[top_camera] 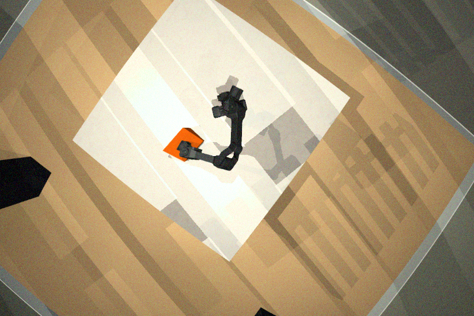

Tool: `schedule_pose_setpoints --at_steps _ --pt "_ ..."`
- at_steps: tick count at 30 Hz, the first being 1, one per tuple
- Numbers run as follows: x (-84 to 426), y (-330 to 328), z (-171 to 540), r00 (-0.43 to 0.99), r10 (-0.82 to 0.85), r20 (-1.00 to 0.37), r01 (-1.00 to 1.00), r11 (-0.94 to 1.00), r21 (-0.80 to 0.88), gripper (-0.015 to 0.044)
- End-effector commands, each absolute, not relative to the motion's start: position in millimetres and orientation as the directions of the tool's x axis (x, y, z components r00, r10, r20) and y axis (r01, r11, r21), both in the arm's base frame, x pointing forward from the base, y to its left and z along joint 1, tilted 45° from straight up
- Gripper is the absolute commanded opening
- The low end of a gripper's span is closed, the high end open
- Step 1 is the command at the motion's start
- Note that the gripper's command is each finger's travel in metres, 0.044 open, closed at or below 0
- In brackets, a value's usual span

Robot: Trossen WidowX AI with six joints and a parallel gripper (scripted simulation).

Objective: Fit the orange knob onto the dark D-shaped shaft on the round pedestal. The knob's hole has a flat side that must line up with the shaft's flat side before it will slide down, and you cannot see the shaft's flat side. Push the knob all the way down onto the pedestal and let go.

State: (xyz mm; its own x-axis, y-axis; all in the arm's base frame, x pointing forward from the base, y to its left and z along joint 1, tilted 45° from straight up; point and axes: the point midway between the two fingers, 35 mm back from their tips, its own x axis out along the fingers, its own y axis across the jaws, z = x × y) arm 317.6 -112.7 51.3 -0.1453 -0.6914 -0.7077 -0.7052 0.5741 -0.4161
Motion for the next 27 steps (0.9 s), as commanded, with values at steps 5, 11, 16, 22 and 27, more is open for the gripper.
schedule_pose_setpoints --at_steps 5,11,16,22,27 --pt "317.9 -113.3 51.2 -0.144 -0.694 -0.705 -0.708 0.57 -0.417 0.0" --pt "317.7 -113.4 50.9 -0.144 -0.694 -0.705 -0.708 0.57 -0.417 0.0" --pt "317.5 -113.6 50.6 -0.144 -0.694 -0.705 -0.708 0.57 -0.417 0.0" --pt "318.1 -111.1 53.1 -0.144 -0.694 -0.705 -0.708 0.57 -0.417 0.0" --pt "318.7 -110.4 54.7 -0.144 -0.694 -0.705 -0.725 0.559 -0.402 0.0"
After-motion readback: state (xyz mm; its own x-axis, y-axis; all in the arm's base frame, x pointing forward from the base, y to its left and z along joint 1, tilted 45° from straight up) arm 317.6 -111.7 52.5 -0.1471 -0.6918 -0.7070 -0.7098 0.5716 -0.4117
